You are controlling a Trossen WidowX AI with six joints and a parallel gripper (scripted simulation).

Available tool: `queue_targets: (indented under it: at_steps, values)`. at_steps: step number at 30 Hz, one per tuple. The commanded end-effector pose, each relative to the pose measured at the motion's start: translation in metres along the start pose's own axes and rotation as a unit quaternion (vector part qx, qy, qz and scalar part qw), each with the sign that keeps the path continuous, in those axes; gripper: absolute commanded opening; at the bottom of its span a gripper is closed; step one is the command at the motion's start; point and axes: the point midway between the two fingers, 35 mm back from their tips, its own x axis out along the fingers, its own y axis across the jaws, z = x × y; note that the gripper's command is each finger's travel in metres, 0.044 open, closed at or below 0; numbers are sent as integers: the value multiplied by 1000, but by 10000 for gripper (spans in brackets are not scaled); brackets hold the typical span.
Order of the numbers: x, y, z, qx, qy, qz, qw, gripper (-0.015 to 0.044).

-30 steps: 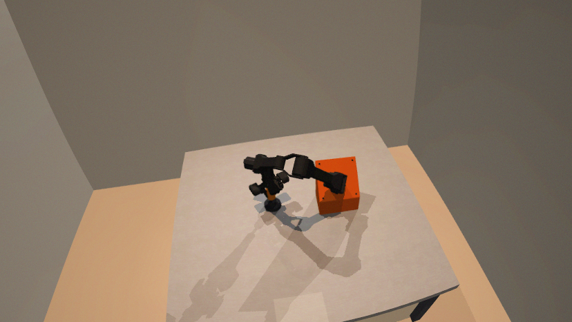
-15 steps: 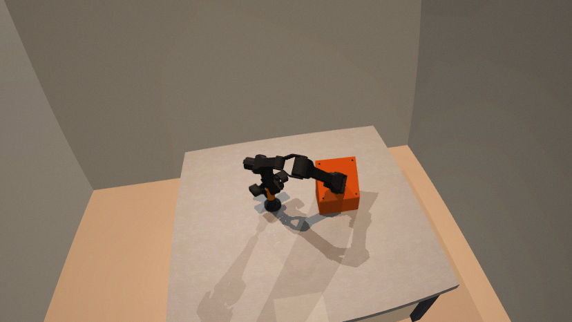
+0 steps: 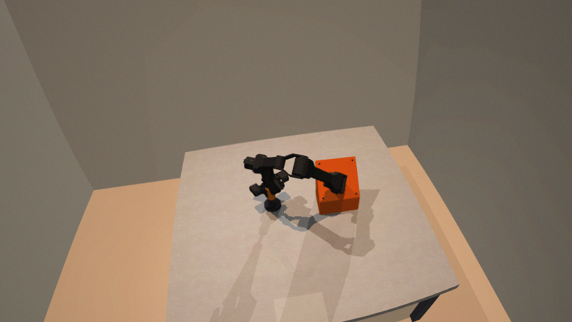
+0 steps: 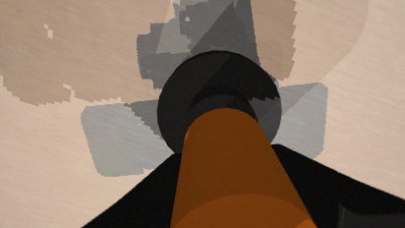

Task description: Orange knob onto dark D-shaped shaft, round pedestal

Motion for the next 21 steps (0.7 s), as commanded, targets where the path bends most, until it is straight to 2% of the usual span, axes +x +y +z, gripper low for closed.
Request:
queue_targets:
  at_steps: [1, 21]
  values:
    - [-2, -2, -1, -3, 3, -1, 1000, 0]
    - [0, 0, -1, -3, 3, -1, 1000, 0]
